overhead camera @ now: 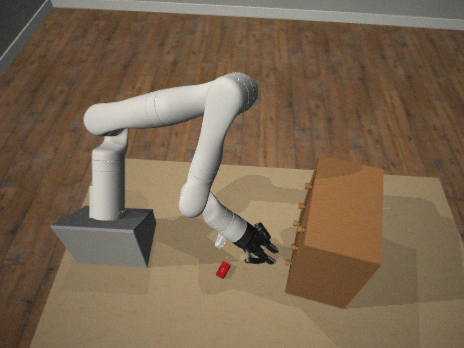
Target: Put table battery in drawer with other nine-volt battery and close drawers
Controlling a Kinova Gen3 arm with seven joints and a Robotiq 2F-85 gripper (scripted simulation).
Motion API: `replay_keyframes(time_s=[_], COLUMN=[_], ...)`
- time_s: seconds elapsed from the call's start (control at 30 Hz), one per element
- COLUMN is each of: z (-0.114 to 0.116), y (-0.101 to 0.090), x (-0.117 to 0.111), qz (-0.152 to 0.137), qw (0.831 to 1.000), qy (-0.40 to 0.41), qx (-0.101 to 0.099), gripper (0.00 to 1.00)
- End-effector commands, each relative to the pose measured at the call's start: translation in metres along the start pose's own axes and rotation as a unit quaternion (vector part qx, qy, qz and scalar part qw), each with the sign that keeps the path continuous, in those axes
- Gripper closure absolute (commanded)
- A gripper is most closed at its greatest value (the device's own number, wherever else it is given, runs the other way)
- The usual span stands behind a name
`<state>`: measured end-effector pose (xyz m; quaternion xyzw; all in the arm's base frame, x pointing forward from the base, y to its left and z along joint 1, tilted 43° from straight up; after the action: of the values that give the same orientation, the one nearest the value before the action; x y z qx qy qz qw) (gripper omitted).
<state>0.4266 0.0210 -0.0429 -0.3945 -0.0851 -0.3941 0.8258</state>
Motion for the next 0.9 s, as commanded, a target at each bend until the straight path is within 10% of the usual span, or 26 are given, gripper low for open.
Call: replay_keyframes(time_s=[0.0,0.87], z=[0.0005,0.0005], y=[0.0112,0.0181], x=[-0.0061,-0.0074], qz=[0.004,0.004], qw=[1.0,1.0], qy=[-0.001,-0.001], qx=[0.002,0.002], gripper=[0.67,0.67])
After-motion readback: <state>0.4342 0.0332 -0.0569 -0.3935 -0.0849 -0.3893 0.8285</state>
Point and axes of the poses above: the point where the finger pads meet when closed, its own y axis out along the fingers, its own z axis across the jaws, x = y × z, the point moved 9 cm from there along -y, back along the fingers, and after that the axes turned 1 degree about y, right-handed, at the moved point
